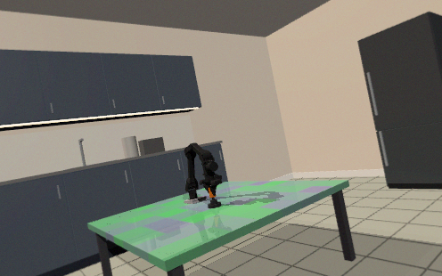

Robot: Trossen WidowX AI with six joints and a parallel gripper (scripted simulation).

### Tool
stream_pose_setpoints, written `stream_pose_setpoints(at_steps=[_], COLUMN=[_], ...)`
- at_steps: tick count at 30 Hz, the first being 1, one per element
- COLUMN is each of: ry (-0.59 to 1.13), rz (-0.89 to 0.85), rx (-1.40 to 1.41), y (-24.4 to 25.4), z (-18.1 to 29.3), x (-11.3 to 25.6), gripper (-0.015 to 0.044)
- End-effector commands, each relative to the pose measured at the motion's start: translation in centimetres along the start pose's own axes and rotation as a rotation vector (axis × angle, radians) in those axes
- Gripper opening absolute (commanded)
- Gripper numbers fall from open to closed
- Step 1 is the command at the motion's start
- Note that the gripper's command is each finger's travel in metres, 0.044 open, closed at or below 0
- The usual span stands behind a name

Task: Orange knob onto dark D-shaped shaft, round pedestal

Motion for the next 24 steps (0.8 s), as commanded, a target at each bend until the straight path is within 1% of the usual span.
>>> stream_pose_setpoints(at_steps=[1, 24], ry=[0.001, 0.001], rz=[0.005, 0.004], rx=[0.023, 0.023], y=[-0.08, 0.22], z=[0.02, -0.02], x=[-0.01, -0.37], gripper=[0.0000, 0.0000])
Point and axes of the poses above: the point midway between the two fingers, 35 mm back from their tips, its own x axis back along the fingers, its own y axis across the jaws, z = x × y, the point moved 7 cm from there along x, back along the fingers, and after that the axes turned 7 degrees about -x, right-handed, at the moved point
